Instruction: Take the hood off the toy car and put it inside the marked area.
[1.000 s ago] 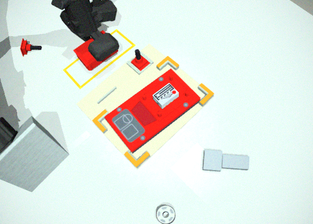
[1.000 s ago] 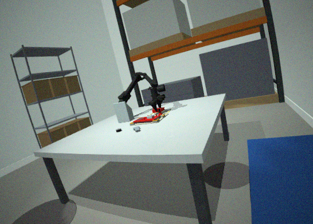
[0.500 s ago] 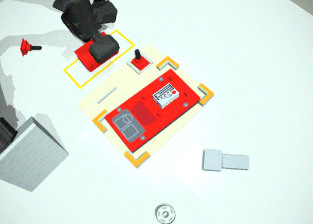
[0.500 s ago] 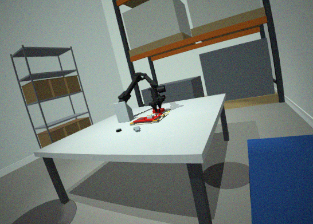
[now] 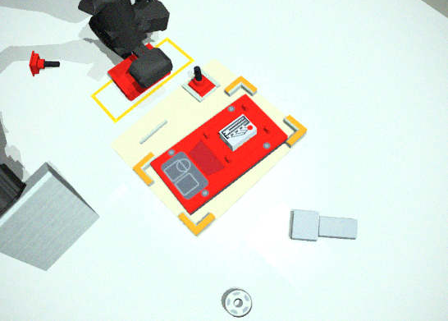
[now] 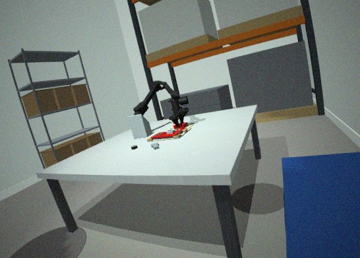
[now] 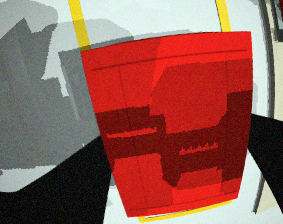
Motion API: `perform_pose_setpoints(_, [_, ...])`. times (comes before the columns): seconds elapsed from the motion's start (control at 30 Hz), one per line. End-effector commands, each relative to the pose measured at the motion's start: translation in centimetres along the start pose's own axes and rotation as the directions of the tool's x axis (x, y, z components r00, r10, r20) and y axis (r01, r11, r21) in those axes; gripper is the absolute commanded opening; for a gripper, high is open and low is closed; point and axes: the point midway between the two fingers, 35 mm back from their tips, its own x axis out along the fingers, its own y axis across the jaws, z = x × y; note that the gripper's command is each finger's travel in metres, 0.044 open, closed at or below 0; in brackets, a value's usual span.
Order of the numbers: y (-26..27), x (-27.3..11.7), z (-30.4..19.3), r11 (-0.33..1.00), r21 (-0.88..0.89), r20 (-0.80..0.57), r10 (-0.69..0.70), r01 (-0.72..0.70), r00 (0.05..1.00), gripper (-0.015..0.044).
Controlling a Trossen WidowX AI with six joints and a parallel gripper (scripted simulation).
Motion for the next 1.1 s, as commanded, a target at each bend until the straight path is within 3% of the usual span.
perform_pose_setpoints(0.0, [-0.1,0.3,0.0,1.0,0.005,-0.003,-0.001,0.001,1.0,0.0])
perform_pose_setpoints(0.23, [-0.1,0.6,-0.1,1.0,0.005,-0.003,0.0,0.0,1.0,0.0])
perform_pose_setpoints(0.8, [0.0,0.4,0.0,1.0,0.0,-0.001,0.001,-0.001,1.0,0.044])
perform_pose_setpoints(1.07, [-0.1,-4.7,0.2,1.0,0.0,-0.004,-0.003,0.003,1.0,0.044])
